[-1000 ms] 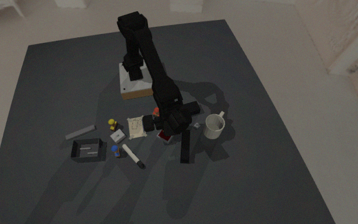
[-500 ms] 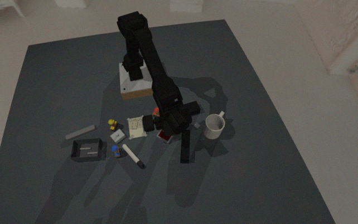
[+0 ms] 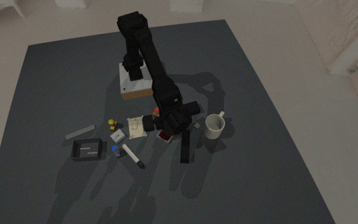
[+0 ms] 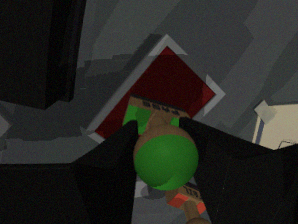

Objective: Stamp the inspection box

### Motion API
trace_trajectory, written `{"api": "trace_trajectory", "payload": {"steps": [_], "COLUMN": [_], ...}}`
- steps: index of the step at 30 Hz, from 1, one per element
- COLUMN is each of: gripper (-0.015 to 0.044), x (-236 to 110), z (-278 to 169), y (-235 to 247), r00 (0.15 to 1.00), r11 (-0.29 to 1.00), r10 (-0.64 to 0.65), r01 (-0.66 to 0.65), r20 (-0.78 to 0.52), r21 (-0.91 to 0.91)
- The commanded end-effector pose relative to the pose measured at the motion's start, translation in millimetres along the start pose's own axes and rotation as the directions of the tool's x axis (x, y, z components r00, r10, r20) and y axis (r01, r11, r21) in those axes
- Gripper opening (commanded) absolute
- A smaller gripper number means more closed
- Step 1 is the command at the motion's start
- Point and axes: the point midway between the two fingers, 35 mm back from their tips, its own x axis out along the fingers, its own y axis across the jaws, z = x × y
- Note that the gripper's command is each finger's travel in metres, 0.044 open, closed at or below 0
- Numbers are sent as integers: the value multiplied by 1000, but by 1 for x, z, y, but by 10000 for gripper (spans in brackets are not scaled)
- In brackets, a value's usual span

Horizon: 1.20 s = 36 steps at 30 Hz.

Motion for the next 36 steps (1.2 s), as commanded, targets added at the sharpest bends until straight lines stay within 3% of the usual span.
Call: {"api": "trace_trajectory", "payload": {"steps": [1,36], "gripper": [0,0], "x": [3,-8], "z": [0,0], "y": [0,0], "r00": [1000,1000], "r11": [1000,1000], "r10": [-1,-1], "r01": [1,1], "r20": [-4,-4], "r21": [0,0]}}
